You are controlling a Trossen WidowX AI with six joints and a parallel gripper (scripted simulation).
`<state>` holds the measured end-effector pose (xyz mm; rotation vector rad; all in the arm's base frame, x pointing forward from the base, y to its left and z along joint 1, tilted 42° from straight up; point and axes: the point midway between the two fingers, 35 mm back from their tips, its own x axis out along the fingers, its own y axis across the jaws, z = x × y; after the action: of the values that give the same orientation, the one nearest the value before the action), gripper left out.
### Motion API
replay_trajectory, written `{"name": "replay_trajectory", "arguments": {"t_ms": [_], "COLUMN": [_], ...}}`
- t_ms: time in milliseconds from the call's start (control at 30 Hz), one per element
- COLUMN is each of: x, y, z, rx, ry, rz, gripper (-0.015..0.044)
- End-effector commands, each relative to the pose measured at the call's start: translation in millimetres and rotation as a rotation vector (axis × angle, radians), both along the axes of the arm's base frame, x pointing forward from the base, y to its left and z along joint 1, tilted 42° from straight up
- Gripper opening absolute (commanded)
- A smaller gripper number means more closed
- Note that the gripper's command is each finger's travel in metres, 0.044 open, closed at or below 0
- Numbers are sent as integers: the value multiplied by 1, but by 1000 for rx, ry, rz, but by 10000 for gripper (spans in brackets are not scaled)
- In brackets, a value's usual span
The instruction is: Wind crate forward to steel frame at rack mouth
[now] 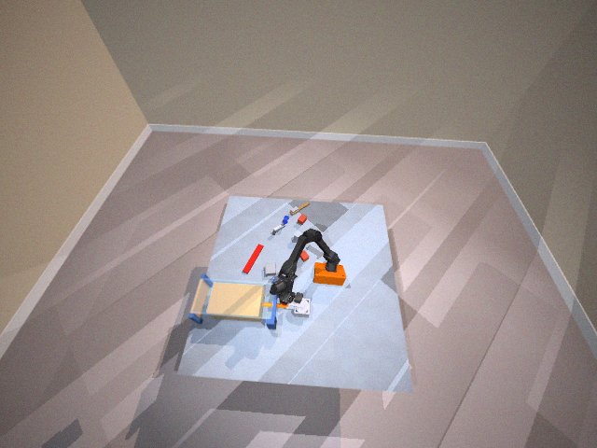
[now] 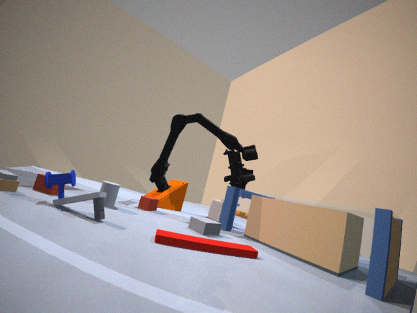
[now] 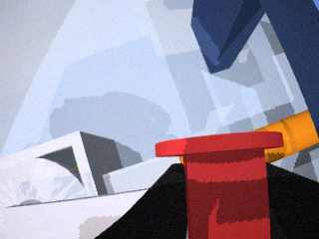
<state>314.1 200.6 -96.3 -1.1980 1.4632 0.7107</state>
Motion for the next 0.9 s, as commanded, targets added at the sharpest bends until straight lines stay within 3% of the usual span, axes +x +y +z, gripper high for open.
{"name": "replay_trajectory", "arguments": {"t_ms": [0, 867], "x": [1, -4], "y": [6, 37], "z": [-9, -33], "rx": [8, 11], "ry": [2, 1], "rz": [-3, -3], "gripper": [0, 0]}}
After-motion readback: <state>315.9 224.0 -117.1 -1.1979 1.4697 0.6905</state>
